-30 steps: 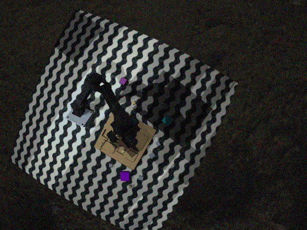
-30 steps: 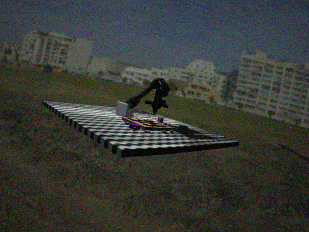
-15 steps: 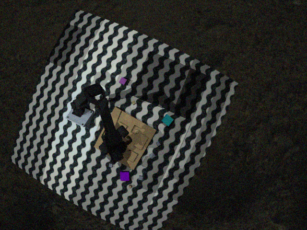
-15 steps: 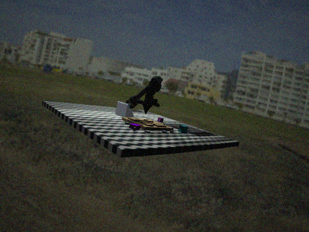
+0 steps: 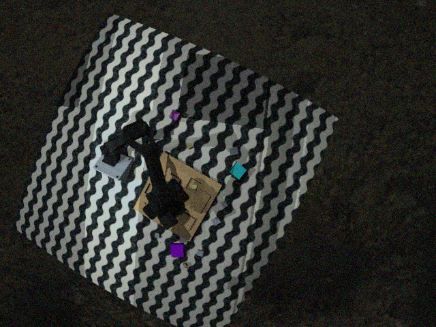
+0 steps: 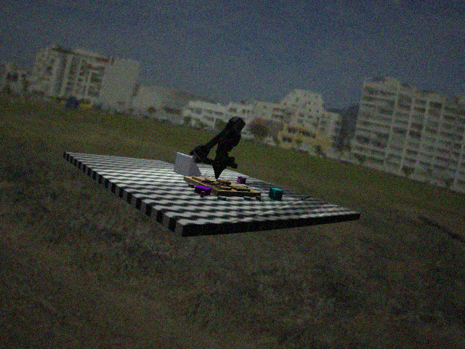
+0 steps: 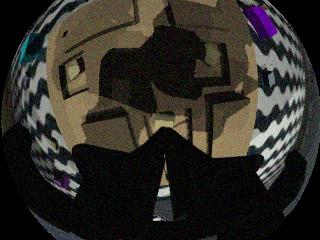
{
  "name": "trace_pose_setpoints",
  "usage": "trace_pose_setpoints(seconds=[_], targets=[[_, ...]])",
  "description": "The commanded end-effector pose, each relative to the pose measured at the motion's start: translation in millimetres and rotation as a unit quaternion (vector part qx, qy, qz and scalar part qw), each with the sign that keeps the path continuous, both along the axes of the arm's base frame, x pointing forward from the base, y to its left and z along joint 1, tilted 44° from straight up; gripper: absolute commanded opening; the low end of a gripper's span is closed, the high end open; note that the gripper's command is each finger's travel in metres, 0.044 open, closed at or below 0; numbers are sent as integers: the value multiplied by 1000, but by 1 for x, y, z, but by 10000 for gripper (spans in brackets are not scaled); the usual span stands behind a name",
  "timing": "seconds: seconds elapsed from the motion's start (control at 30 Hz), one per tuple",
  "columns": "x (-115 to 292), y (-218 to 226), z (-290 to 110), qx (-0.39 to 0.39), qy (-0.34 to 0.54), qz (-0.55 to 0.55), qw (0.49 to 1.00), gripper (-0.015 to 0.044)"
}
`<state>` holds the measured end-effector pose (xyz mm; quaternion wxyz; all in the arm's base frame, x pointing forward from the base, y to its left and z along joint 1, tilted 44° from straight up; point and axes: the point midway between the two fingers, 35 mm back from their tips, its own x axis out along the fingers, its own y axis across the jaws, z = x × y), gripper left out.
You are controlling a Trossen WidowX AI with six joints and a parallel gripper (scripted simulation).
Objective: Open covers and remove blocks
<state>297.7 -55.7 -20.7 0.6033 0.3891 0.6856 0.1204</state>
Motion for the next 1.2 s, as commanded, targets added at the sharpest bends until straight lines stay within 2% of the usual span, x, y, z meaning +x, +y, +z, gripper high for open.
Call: trace_pose_setpoints(seconds=[0.0,1.17], targets=[[-2,8,-7,4,5,-1,1000,0],[-13,15,-21,4,5,-1,1000,0]])
